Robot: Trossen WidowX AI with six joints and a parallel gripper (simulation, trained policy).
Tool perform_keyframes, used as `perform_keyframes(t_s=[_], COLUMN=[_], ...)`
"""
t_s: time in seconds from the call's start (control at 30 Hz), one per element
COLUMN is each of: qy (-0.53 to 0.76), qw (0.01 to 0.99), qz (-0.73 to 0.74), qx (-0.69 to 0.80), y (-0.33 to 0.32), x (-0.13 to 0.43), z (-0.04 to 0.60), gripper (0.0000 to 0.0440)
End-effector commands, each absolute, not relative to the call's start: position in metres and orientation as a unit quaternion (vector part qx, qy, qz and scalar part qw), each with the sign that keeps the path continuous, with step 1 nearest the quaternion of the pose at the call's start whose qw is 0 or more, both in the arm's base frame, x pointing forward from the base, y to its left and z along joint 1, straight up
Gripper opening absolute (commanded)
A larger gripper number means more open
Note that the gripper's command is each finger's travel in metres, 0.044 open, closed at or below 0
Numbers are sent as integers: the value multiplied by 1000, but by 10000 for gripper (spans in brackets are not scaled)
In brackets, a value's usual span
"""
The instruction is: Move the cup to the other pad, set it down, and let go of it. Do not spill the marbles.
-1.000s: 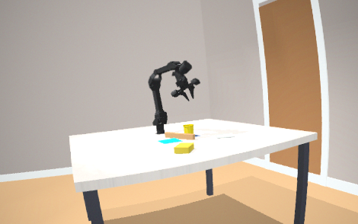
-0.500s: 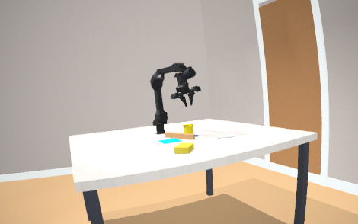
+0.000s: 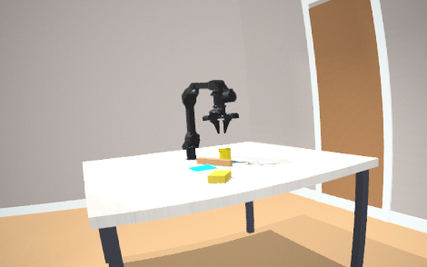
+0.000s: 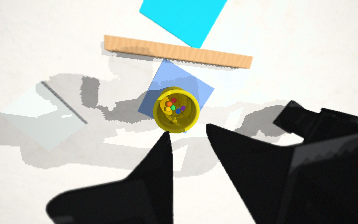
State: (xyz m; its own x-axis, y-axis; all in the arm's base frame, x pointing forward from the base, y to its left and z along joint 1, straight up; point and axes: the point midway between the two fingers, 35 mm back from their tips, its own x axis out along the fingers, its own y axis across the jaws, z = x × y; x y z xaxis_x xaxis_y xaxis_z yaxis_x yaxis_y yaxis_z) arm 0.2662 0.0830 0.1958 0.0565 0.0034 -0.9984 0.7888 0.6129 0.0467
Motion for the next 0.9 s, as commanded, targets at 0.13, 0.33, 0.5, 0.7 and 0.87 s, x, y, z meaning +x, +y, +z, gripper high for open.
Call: perform_keyframes(t_s=[0.13,0.33,0.5,0.7,0.87], qy=[625,629,631,632,634], qw=[632,620,613,607,605], qz=[-338,-359,-373,-385,-391], qx=[309,302,296,289,283], y=[79,78,78,78,78], x=[259,255,252,249,247], z=[177,161,148,131,117], gripper=[164,165,167,170,173])
